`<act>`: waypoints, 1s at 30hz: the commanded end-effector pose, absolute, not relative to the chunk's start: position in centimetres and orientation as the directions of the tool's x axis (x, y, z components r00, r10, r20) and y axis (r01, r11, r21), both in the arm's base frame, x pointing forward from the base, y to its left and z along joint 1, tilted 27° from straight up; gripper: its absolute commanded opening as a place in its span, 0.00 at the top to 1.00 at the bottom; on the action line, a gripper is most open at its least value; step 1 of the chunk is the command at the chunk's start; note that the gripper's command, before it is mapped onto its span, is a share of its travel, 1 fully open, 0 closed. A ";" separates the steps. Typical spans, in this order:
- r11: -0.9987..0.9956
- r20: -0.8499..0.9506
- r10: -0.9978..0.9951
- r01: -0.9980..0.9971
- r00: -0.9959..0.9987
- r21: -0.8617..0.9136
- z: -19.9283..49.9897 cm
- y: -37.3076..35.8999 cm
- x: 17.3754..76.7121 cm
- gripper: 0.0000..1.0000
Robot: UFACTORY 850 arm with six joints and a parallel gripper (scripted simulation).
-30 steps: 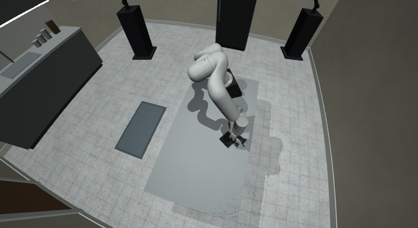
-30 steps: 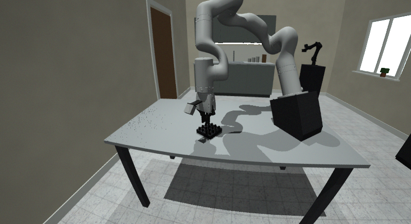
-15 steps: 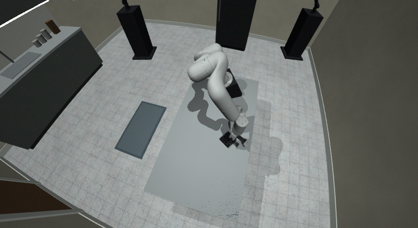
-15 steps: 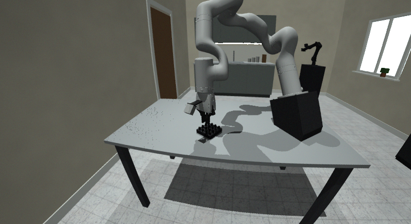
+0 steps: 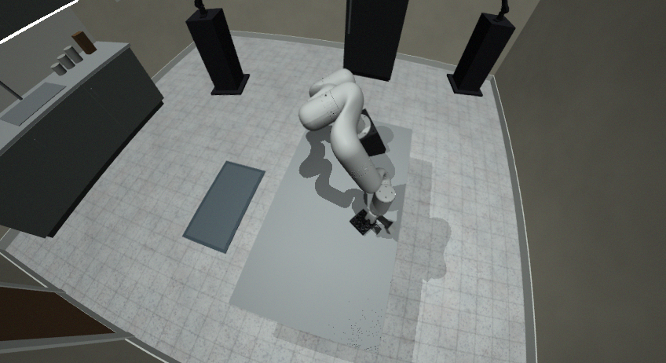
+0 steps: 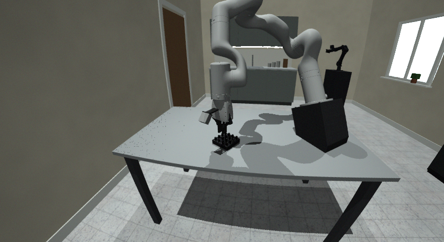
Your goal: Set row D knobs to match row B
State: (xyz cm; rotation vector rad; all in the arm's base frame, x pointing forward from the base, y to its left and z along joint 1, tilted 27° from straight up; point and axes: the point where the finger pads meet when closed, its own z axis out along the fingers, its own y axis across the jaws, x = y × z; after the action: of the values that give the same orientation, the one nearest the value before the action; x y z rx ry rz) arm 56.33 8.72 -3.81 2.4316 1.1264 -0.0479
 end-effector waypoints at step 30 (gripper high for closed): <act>-0.560 -0.216 0.715 0.730 0.665 0.391 -5.8 7.8 56.7 0.81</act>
State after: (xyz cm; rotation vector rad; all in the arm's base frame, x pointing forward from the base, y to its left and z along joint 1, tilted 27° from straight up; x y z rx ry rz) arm 56.61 7.88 -5.60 2.4313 1.1260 -0.0466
